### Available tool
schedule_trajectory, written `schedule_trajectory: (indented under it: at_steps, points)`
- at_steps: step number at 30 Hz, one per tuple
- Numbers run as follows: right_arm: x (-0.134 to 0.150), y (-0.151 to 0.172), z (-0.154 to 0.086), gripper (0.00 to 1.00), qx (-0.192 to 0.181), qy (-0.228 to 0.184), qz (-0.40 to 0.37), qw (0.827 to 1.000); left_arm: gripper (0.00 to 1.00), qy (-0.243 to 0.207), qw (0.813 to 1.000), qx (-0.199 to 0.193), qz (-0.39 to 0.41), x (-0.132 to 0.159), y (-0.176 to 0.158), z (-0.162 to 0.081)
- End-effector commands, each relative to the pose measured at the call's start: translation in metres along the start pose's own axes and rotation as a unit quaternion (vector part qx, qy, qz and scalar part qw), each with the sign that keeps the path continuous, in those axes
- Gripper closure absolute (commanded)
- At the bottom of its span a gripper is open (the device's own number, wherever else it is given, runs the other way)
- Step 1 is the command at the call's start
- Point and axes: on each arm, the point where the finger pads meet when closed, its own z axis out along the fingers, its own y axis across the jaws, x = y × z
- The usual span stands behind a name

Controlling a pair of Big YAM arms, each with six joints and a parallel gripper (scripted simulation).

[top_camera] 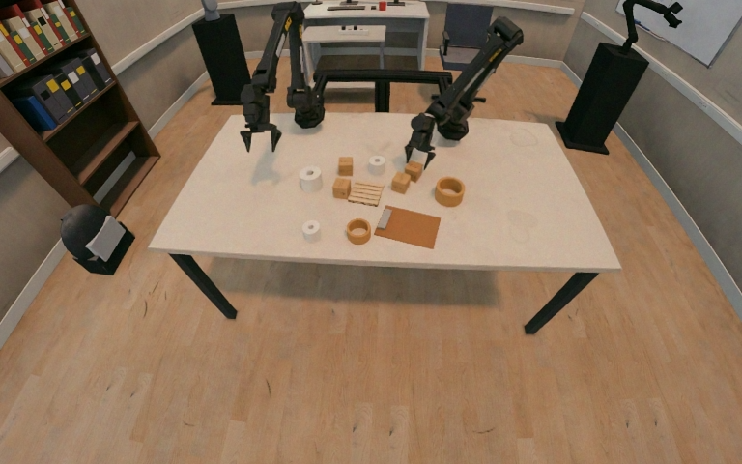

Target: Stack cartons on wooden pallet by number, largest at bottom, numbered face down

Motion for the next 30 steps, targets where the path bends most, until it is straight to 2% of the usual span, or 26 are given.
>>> schedule_trajectory:
  at_steps: [1,22,30]
  points:
    - [-0.029,-0.003,-0.006,0.0,0.004,-0.03,0.006,1.0,0.17,-0.019,1.0,0.0,-0.006,-0.022,-0.001,0.008]
    - [-0.029,-0.003,-0.006,0.0,0.004,-0.03,0.006,1.0,0.17,-0.019,1.0,0.0,-0.005,-0.022,-0.001,0.038]
    - [-0.029,-0.003,-0.006,0.0,0.004,-0.03,0.006,1.0,0.17,-0.02,1.0,0.001,-0.004,-0.022,-0.002,0.04]
